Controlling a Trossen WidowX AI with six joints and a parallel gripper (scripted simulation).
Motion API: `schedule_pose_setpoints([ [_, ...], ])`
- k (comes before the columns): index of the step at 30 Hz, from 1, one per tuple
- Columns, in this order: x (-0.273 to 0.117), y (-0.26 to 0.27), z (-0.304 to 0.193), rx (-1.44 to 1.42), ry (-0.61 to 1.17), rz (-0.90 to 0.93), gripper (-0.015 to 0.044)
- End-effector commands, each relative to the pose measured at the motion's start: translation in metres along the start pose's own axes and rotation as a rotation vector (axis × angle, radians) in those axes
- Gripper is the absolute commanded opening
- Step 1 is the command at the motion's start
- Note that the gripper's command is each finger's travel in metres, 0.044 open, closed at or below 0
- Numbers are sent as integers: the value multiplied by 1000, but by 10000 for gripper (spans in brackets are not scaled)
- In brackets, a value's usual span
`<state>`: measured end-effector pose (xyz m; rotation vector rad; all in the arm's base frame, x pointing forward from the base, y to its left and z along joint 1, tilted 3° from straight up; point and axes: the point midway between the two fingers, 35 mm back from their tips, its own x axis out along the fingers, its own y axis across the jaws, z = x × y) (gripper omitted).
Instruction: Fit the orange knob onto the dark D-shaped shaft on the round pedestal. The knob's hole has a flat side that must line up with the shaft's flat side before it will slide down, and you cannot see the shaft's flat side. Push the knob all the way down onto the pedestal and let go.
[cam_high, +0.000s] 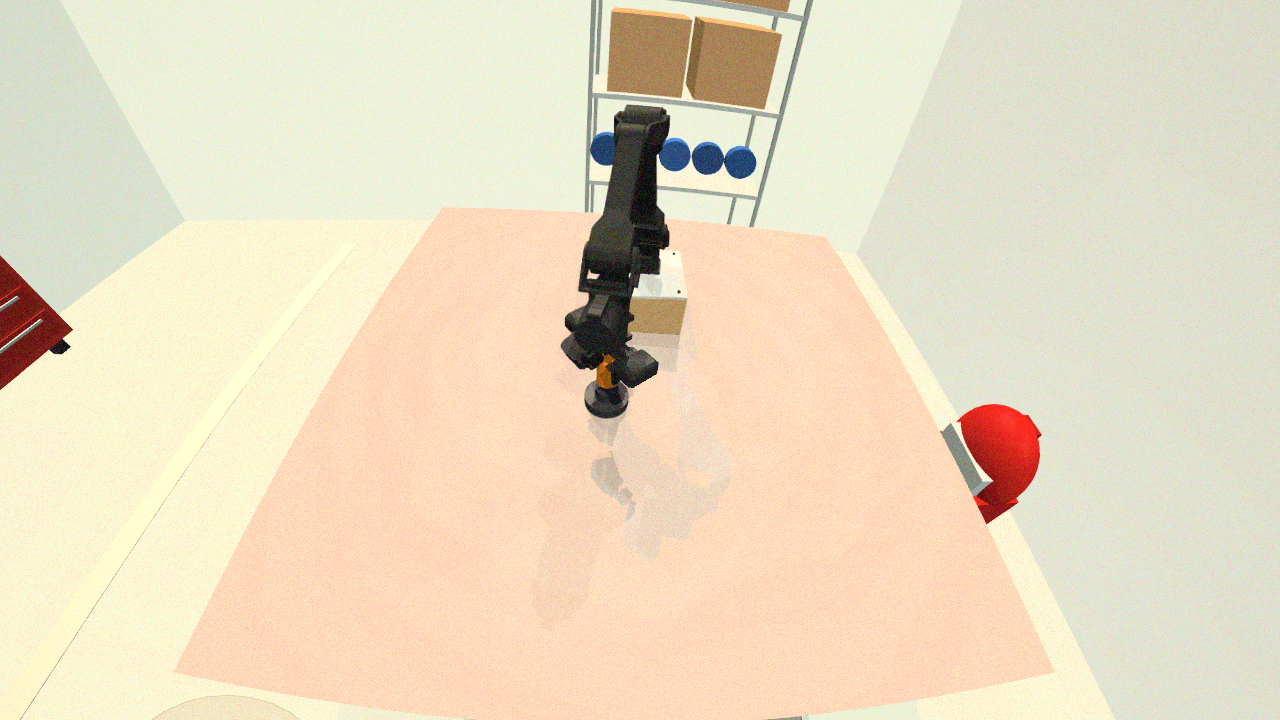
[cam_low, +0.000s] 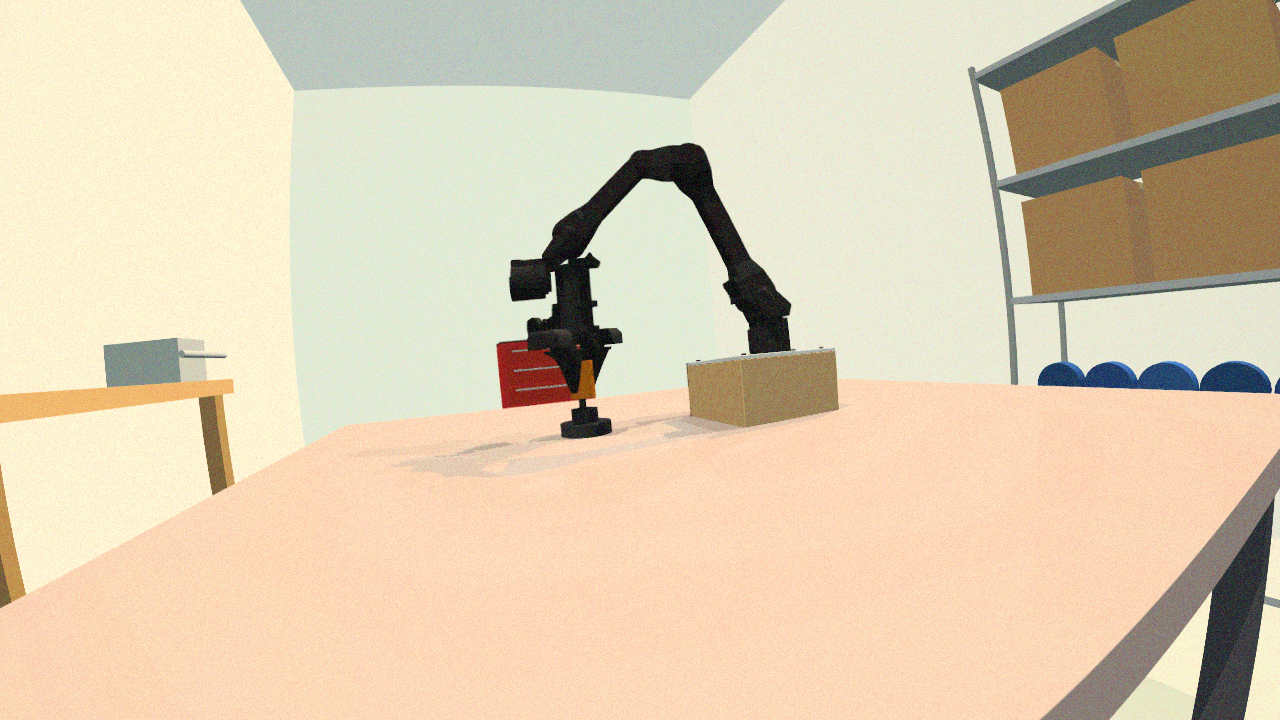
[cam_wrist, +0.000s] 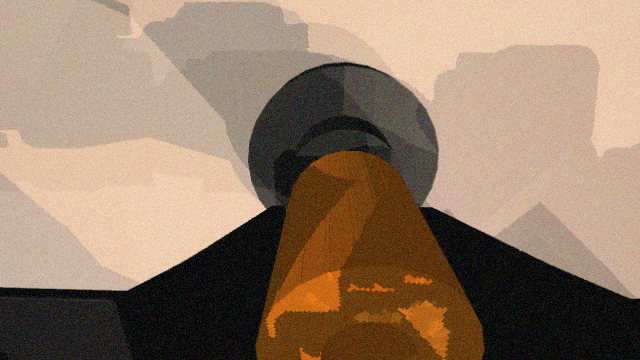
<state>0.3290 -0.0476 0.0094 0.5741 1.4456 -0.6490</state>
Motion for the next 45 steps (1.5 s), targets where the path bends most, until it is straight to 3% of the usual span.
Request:
schedule_pose_setpoints([
  [1, 0, 0, 2, 3, -4, -1, 0],
  [42, 16, 1, 1, -4, 1, -1, 0],
  [45, 16, 1, 1, -4, 1, -1, 79],
])
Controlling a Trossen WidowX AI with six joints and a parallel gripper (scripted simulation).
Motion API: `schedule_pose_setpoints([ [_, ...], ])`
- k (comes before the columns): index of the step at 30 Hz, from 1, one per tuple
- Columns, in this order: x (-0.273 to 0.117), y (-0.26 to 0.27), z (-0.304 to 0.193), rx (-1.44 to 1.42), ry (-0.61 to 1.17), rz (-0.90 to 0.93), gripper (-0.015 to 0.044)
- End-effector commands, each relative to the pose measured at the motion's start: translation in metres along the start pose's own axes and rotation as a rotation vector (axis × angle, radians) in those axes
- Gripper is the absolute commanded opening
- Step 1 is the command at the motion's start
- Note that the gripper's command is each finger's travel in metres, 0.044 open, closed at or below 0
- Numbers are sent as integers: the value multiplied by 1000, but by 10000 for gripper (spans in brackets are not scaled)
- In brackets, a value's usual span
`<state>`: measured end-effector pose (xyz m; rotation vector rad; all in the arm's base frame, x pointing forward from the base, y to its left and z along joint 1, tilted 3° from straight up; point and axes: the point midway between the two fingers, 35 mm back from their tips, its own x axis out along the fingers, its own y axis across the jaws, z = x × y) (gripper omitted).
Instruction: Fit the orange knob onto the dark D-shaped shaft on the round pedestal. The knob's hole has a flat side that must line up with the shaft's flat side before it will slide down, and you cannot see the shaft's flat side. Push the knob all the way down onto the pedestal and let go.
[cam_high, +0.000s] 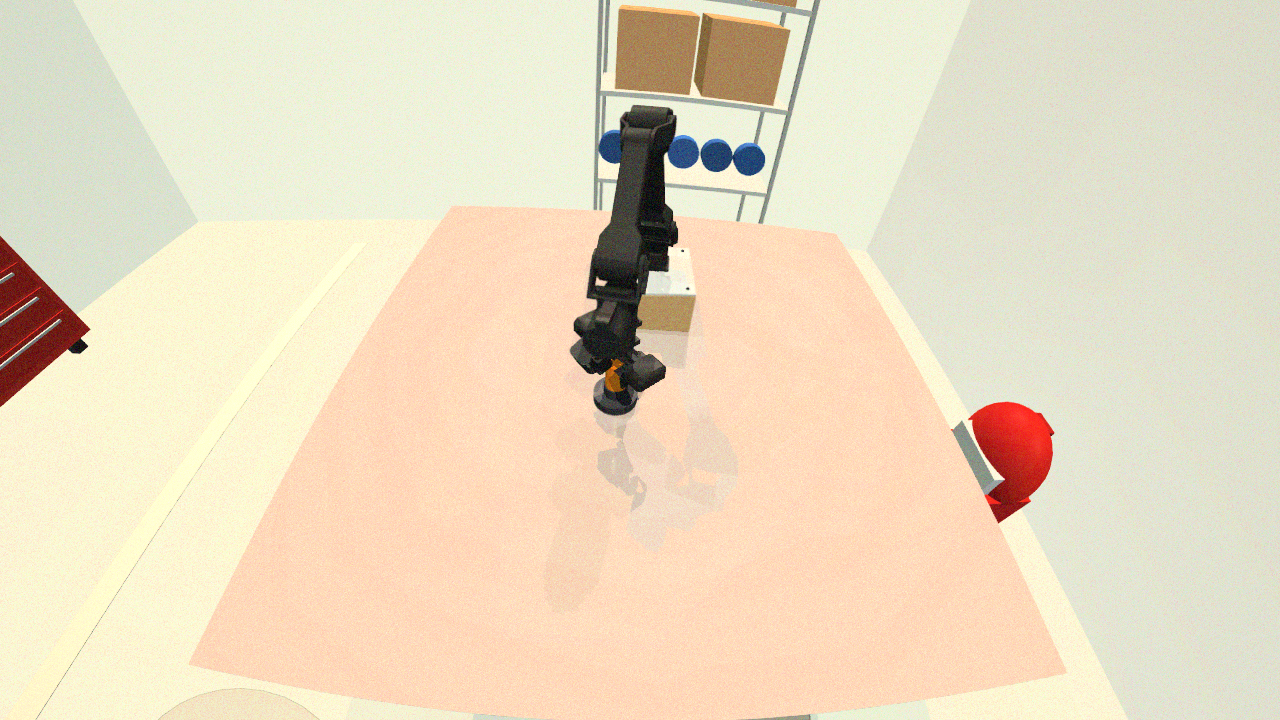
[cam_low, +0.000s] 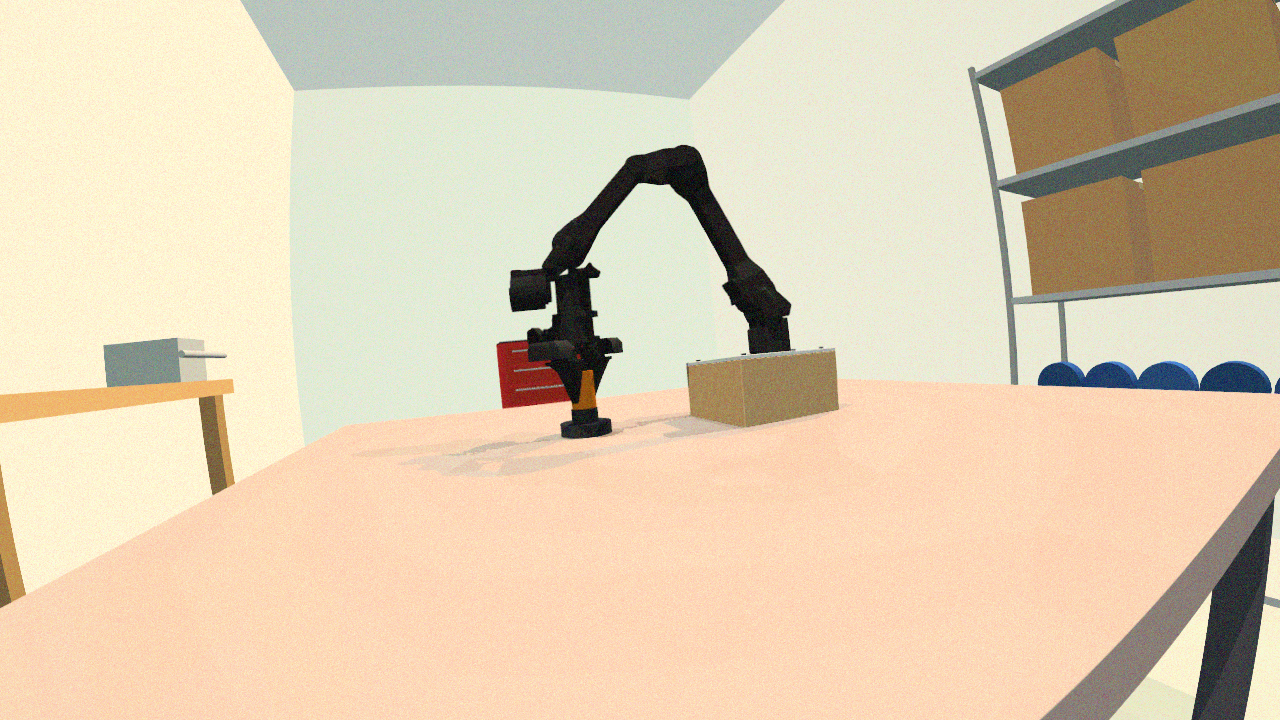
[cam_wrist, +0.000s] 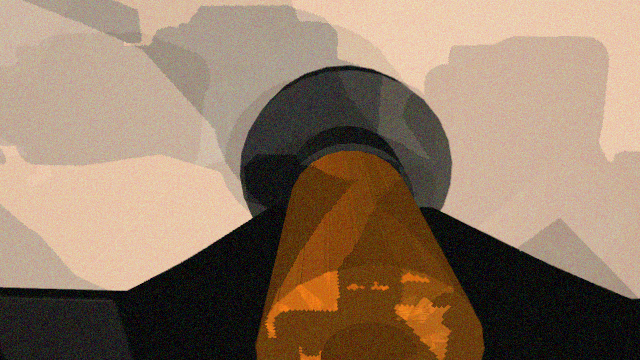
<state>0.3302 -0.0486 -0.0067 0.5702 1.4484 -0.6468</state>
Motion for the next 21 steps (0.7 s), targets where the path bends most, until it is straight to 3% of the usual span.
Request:
schedule_pose_setpoints([
  [1, 0, 0, 0, 0, 0, 0, 105],
  [14, 0, 0, 0, 0, 0, 0, 440],
  [21, -3, 0, 0, 0, 0, 0, 440],
])
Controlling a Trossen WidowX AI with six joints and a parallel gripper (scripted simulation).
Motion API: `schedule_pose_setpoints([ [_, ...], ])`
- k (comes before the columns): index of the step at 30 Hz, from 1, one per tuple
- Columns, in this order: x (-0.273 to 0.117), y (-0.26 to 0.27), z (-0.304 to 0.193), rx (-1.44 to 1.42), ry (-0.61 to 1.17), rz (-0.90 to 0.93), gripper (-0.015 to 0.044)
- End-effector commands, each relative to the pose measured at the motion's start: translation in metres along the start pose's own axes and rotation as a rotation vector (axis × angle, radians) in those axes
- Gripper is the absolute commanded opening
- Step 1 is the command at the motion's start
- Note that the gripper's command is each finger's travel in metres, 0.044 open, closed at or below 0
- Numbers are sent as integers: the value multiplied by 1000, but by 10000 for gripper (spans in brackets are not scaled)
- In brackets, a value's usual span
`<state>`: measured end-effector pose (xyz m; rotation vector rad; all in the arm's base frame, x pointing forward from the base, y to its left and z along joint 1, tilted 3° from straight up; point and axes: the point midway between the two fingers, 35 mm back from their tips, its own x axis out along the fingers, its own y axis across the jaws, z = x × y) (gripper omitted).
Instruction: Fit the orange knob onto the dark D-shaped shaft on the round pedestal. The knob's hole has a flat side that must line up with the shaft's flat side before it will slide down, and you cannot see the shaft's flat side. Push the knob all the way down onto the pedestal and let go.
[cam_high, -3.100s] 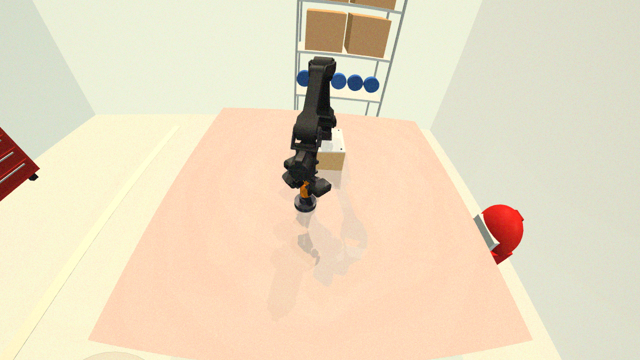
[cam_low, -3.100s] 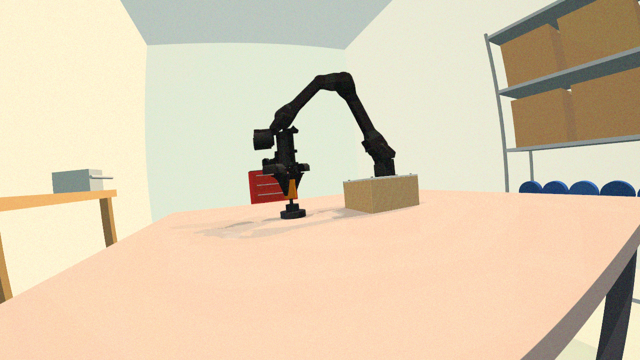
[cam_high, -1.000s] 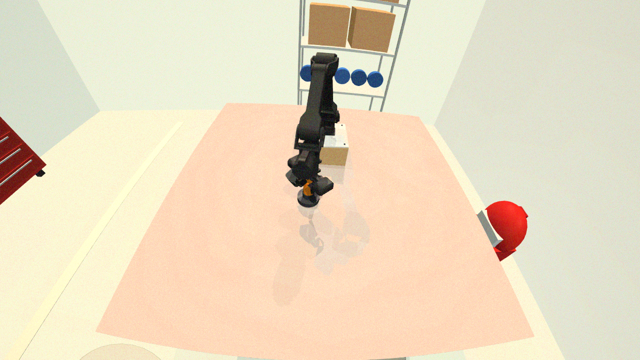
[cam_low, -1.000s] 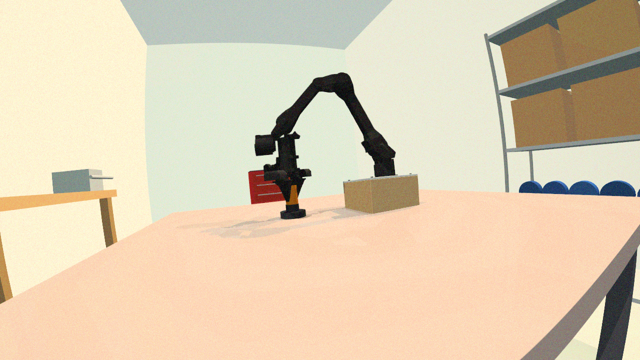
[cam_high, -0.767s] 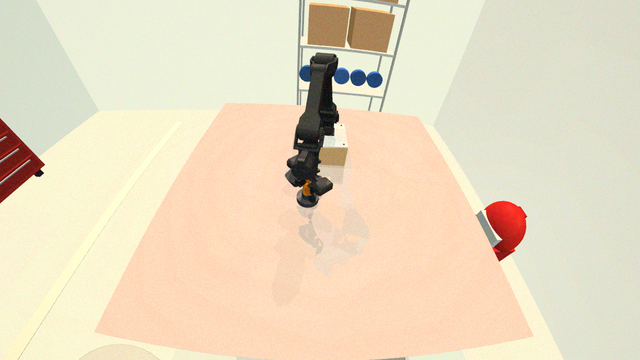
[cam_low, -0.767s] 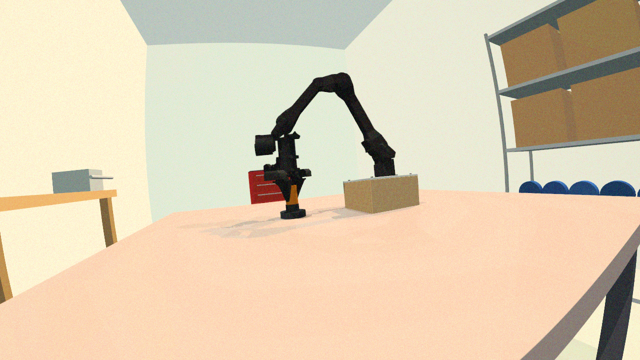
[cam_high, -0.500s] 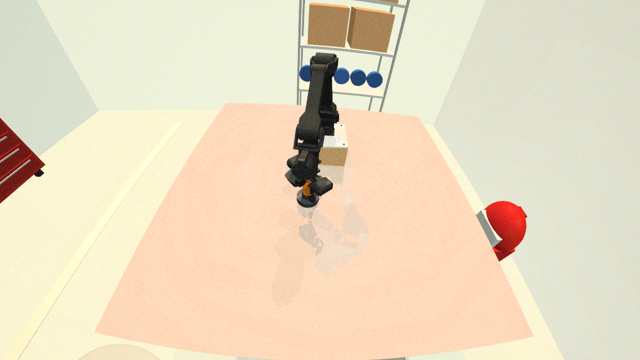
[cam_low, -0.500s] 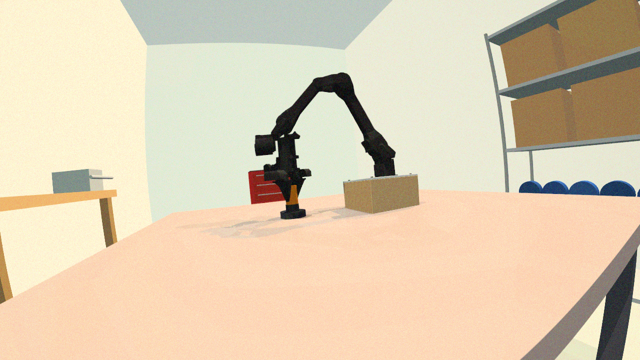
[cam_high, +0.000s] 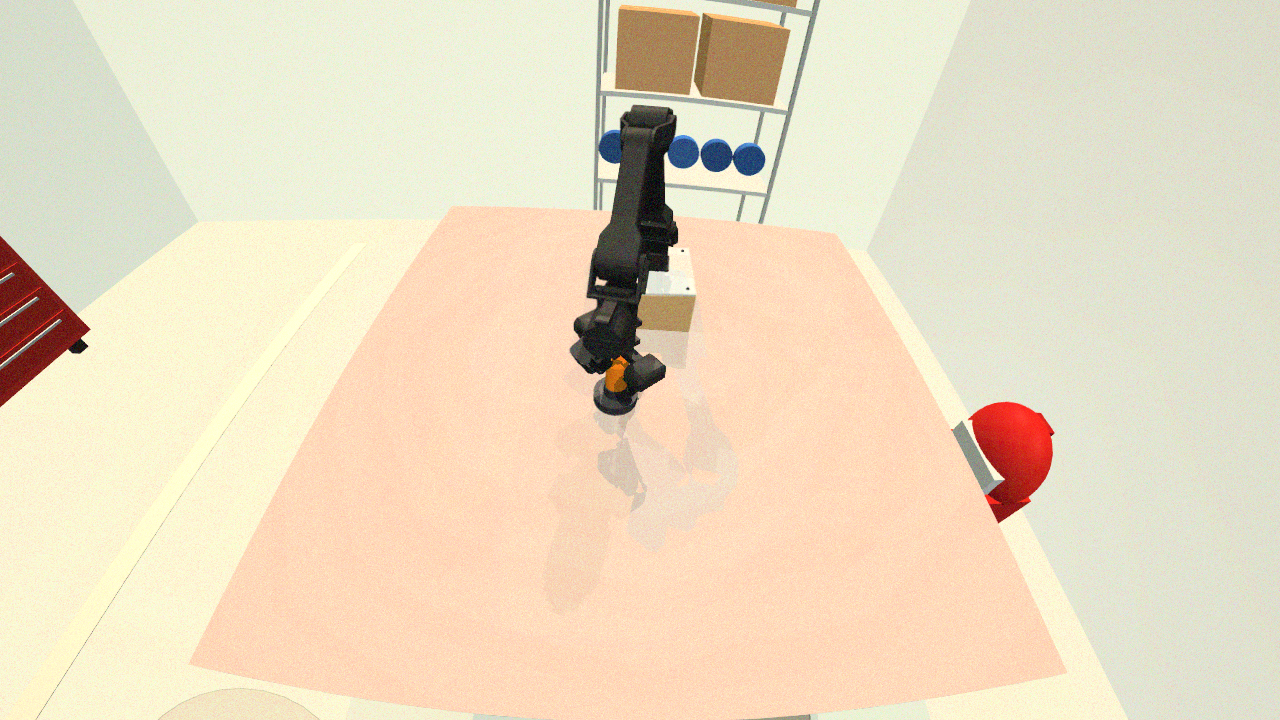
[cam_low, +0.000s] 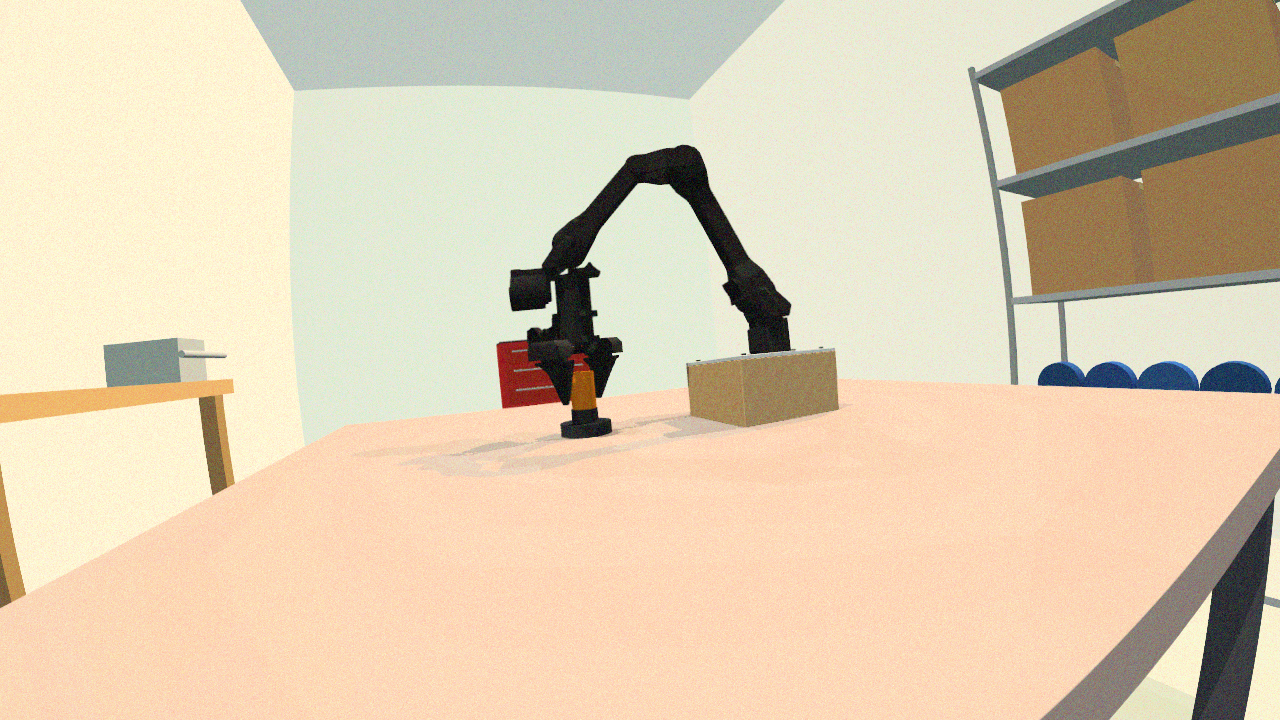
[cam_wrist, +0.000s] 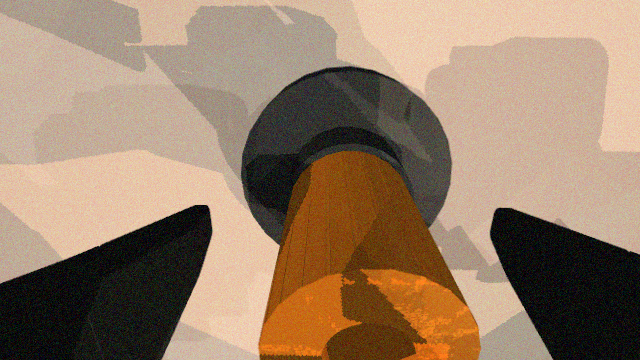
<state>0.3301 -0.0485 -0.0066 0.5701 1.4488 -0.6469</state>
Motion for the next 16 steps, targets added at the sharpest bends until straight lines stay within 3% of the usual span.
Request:
schedule_pose_setpoints([
  [1, -12, 1, 1, 0, -1, 0, 440],
  [6, -92, 1, 0, 0, 0, 1, 440],
  [16, -96, 2, 3, 0, 0, 1, 440],
])
